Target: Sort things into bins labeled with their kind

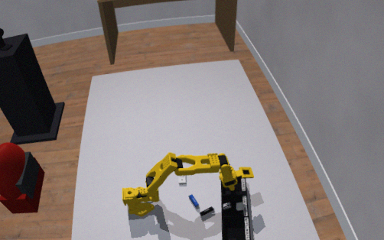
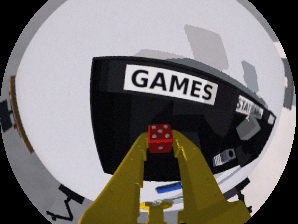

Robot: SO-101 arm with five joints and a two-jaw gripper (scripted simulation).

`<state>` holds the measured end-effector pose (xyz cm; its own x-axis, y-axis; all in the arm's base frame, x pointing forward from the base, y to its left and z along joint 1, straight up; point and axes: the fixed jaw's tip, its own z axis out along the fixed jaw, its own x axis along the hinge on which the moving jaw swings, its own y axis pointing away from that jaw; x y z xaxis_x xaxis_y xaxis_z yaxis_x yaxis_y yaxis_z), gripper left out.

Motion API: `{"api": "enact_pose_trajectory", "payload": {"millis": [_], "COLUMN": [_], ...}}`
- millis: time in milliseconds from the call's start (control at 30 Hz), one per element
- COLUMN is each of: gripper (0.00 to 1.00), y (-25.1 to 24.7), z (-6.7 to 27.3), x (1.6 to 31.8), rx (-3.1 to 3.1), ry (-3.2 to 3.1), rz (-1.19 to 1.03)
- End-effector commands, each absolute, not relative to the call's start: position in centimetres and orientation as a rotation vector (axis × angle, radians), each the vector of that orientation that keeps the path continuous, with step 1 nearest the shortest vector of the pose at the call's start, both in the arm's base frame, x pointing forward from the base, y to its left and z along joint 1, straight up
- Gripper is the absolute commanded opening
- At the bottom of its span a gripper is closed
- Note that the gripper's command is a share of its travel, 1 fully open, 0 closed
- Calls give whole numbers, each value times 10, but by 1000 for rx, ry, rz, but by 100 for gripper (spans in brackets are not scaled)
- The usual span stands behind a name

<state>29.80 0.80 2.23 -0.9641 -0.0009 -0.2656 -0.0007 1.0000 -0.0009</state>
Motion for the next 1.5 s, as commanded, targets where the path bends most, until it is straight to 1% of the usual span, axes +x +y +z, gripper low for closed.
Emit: {"api": "enact_pose_trajectory", "payload": {"millis": [0, 633, 833, 1233, 1467], "gripper": [0, 1, 4, 15, 17], "y": [5, 5, 5, 5, 5], "z": [37, 34, 34, 34, 34], "x": [305, 306, 306, 306, 306], "rx": [25, 25, 25, 25, 25], "ry": [2805, 2805, 2805, 2805, 2805], "rz": [0, 0, 0, 0, 0]}}
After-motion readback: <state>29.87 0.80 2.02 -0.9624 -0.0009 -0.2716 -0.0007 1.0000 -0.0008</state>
